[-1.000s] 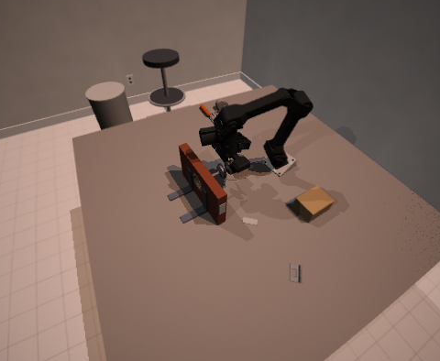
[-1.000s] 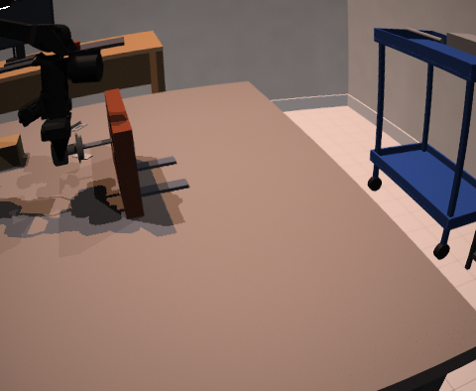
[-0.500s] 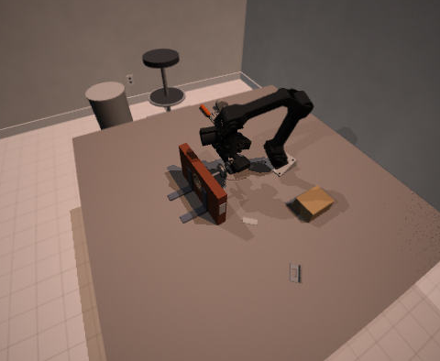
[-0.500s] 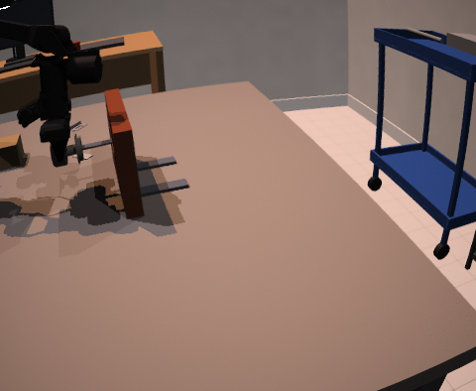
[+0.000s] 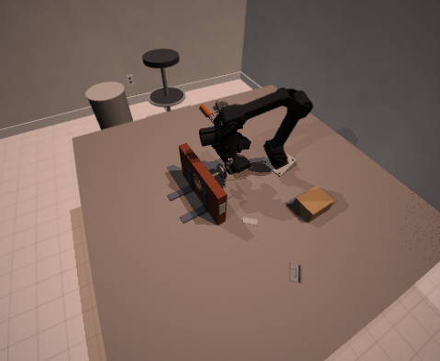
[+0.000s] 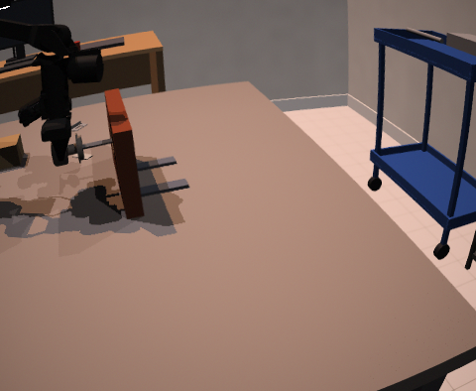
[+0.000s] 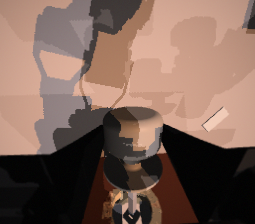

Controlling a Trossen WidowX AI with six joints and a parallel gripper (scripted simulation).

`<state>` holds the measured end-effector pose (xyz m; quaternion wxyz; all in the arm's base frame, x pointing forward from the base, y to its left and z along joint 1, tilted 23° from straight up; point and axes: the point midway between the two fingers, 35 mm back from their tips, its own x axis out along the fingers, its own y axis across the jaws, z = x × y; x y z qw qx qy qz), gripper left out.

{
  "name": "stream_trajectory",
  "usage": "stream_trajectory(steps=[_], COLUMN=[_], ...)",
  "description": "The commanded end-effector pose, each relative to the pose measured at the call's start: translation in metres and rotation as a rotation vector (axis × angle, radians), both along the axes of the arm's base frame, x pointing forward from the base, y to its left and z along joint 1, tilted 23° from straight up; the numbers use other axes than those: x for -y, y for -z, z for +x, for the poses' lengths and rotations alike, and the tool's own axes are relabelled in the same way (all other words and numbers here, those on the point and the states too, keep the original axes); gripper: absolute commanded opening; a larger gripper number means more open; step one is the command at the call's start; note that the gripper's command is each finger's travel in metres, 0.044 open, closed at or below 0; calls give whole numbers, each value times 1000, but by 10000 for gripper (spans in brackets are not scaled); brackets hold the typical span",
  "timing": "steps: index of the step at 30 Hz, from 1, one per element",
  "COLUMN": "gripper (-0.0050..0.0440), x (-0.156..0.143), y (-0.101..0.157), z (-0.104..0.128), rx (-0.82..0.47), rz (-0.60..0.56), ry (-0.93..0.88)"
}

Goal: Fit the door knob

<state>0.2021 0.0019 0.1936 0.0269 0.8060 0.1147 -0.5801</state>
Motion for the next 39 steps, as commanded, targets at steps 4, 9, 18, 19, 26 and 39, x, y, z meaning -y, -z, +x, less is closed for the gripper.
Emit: stream_trajectory(steps=[4, 9, 18, 19, 26, 39], gripper=[0, 0, 0, 0, 0, 0], x=[0, 0, 1, 1, 1, 1], y=[-4, -4, -4, -3, -2, -2], z=[4, 4, 1, 1, -2, -3], rx=[10, 10, 20, 22, 22, 21], rz=[-2, -2, 3, 3, 3, 3], ry=[2, 2, 11, 13, 13, 12])
